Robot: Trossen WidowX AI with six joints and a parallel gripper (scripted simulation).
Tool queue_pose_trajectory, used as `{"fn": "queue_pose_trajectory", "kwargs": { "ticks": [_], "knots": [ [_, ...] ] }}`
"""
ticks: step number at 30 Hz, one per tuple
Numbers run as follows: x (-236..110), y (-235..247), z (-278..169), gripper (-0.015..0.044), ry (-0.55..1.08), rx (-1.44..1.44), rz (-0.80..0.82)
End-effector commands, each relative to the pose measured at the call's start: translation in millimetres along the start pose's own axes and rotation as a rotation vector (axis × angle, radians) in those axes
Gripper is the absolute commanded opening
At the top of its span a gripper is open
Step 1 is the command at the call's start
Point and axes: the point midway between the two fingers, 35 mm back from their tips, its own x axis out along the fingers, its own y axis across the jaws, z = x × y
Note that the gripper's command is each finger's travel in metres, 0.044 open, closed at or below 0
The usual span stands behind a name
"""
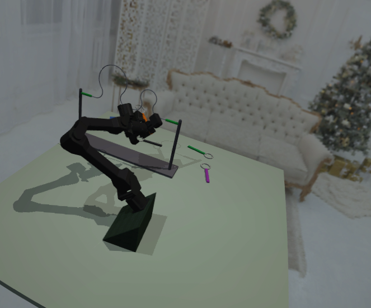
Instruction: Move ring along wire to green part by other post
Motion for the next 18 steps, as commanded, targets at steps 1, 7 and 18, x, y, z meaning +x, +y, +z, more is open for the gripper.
{"fn": "queue_pose_trajectory", "kwargs": {
  "ticks": [1,7,18],
  "knots": [
    [-4,-18,4,-0.015,0.004,-0.092,-0.06],
    [-9,-39,7,-0.015,0.02,-0.215,-0.13],
    [-19,-71,18,-0.015,0.045,-0.413,-0.243]
  ]
}}
